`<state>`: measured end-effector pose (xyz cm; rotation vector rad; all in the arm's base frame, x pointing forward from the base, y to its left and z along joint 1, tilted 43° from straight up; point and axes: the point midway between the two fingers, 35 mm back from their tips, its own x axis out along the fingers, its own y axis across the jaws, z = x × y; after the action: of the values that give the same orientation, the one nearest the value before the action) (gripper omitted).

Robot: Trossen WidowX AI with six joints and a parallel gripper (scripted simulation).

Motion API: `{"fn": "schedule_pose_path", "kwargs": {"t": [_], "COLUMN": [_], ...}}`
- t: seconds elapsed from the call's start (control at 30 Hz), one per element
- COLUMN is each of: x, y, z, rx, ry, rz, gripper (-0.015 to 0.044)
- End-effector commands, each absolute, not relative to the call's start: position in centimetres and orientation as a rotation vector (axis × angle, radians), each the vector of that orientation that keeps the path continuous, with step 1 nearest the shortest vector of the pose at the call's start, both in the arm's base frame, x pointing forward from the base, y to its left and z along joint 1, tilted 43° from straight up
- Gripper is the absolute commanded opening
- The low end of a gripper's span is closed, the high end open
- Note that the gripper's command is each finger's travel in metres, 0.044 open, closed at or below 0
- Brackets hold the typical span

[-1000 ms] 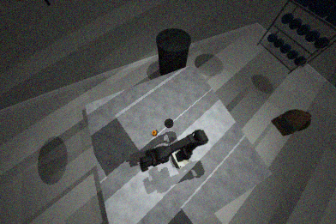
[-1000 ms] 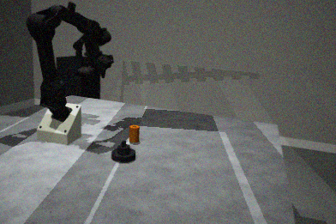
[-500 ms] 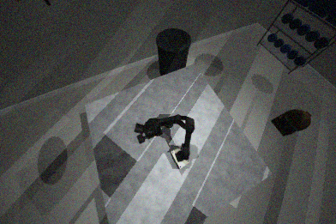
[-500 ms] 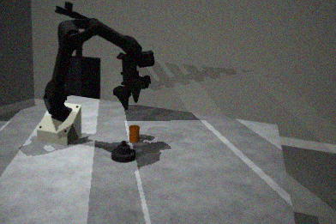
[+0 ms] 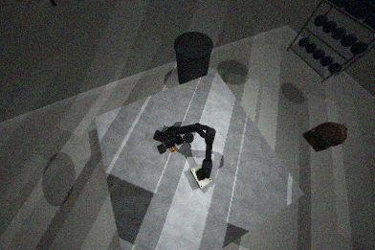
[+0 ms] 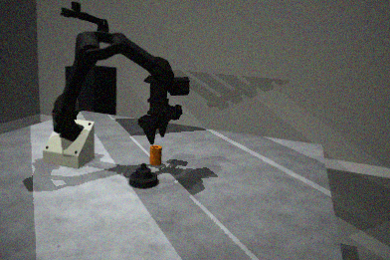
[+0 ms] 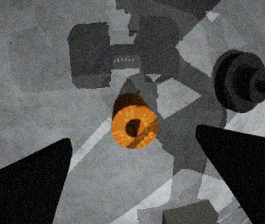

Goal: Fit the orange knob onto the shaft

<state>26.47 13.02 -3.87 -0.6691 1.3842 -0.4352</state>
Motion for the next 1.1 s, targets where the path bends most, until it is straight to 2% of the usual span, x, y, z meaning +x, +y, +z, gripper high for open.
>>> {"fn": "schedule_pose_path", "kwargs": {"t": [0.0, 1.07], "x": [26.4, 27.2], "y": [12.4, 9.2], "z": [-4.4, -8.0], "rx": [-0.681, -0.682], "ry": [1.389, 1.387], "rz": [-0.439, -0.44], "gripper": [0.044, 0.044]}}
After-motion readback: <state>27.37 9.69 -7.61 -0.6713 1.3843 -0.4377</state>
